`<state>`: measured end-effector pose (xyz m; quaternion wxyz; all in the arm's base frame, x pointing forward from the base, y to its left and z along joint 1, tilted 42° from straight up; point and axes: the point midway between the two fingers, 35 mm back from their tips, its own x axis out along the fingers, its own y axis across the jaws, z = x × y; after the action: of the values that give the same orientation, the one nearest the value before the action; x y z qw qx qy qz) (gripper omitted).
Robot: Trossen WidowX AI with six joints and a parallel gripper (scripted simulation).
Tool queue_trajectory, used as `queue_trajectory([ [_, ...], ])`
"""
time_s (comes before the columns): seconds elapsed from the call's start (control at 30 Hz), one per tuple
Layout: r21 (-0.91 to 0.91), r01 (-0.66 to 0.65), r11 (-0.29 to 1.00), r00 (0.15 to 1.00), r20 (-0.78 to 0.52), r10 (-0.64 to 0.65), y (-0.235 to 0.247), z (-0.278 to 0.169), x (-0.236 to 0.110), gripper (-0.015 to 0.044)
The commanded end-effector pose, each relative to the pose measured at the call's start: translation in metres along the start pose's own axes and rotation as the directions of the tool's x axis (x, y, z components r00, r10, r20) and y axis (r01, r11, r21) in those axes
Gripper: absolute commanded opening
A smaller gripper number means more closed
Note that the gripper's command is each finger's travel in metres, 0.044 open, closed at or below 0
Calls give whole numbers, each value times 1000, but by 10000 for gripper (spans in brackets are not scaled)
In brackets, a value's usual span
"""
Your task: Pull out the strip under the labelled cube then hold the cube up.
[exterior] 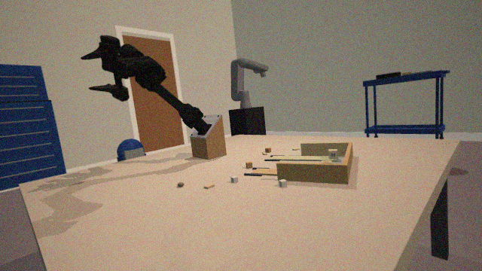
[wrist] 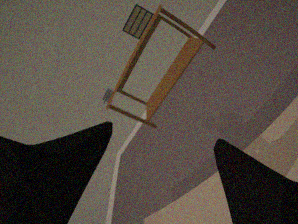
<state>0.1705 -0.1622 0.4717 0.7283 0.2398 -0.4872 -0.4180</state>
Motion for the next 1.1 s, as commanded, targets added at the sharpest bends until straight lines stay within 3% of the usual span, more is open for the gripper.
queue_trajectory([
  [0.0,-6,-1,1000,1000,-8,1,0,-3,-1,400],
  [0.27,-276,-136,952,931,-365,27,-3,-126,-50,400],
  [0.53,-451,-446,773,730,-684,22,-18,-227,-148,400],
  [0.83,-403,-829,389,416,-908,-54,-62,-287,-288,400],
  [1.07,-188,-982,-14,188,-967,-172,-120,-289,-388,400],
])
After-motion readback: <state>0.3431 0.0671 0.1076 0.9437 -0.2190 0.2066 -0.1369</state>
